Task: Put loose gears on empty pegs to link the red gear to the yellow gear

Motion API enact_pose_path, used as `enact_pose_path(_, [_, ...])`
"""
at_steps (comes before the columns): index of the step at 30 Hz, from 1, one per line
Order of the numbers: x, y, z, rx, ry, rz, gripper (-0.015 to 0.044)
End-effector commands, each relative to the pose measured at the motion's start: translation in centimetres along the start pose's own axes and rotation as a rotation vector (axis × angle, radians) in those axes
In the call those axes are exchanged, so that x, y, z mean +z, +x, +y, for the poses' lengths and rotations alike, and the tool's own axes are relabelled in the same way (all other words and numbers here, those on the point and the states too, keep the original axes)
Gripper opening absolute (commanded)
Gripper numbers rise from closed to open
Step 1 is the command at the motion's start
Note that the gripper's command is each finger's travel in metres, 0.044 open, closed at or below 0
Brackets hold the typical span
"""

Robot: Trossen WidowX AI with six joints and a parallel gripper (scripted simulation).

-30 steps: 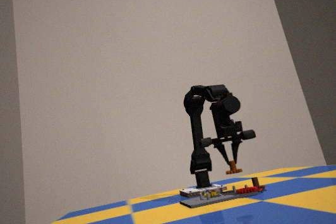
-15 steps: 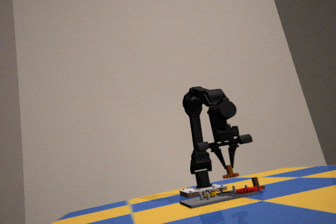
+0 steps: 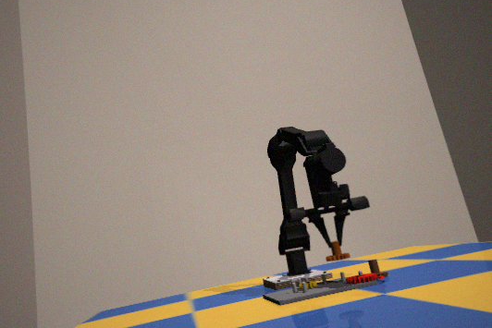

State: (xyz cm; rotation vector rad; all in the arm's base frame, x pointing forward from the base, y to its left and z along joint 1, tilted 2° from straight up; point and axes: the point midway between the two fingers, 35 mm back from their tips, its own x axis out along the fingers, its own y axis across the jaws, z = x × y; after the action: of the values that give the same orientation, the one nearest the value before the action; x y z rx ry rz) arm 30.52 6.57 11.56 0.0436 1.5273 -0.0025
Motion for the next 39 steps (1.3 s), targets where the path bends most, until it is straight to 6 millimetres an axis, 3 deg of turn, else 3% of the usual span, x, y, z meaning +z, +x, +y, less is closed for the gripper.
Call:
enact_pose_path(1, [0.0,0.0,0.1,0.004,-0.006,-0.002,0.0000])
enact_pose_path(21, [0.0,2.2,0.0,0.004,-0.170,-0.002,0.0000])
enact_pose_path(39, [0.0,4.1,0.1,0.004,0.160,-0.001,0.0000])
